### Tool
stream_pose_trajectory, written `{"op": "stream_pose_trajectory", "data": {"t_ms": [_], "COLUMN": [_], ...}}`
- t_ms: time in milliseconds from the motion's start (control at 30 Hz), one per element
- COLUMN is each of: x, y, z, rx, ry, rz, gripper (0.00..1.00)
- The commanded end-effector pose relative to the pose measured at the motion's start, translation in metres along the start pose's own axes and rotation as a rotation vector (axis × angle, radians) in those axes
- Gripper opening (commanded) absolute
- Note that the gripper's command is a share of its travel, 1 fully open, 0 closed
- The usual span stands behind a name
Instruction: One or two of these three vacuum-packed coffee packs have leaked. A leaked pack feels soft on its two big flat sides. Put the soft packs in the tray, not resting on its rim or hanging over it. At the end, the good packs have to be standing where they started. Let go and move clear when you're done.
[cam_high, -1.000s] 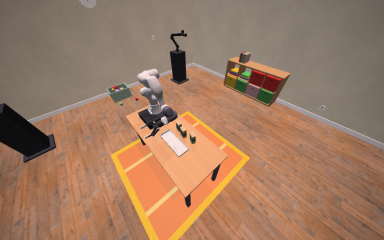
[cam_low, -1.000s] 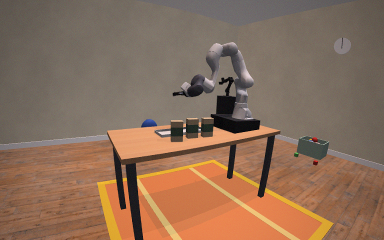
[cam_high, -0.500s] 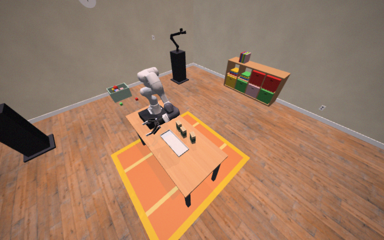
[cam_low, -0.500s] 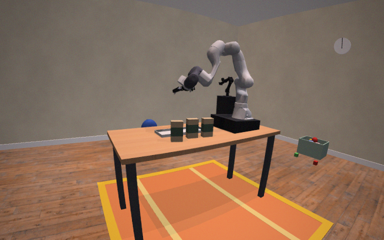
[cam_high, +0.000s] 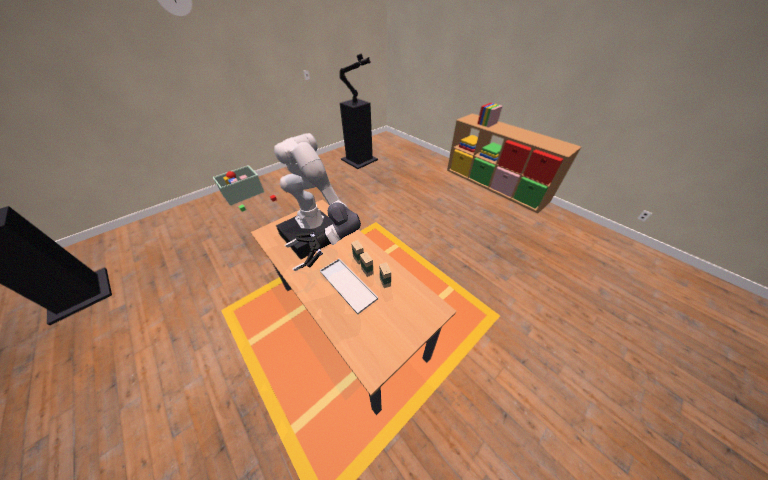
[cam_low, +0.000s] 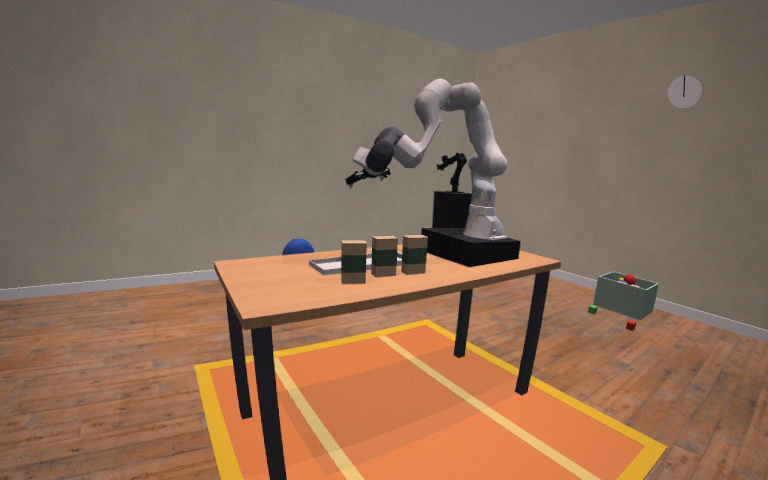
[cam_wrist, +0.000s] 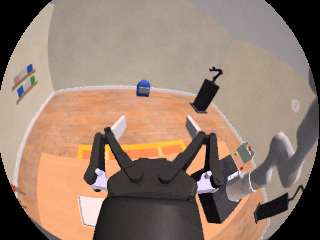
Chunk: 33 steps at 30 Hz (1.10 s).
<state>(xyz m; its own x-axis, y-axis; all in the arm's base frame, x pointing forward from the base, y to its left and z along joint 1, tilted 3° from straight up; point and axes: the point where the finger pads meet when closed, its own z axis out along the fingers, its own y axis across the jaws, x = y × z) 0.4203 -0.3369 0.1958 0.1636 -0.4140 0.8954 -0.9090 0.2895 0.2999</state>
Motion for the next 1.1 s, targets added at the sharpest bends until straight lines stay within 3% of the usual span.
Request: {"op": "stream_pose_trajectory", "data": {"t_ms": [0,533,567,1067], "x": [-0.001,-0.001,0.002,0.002], "y": [0.001,0.001,0.004,0.004], "z": [0.001,0.001,-0.018,-0.018], "rx": [-0.007,-0.007,-0.020,-0.020], "ry": [-0.004,-0.004,-0.085,-0.085], "rz": [-0.045,-0.045,-0.088,-0.088], "gripper": [1.00,1.00,1.00,1.00]}}
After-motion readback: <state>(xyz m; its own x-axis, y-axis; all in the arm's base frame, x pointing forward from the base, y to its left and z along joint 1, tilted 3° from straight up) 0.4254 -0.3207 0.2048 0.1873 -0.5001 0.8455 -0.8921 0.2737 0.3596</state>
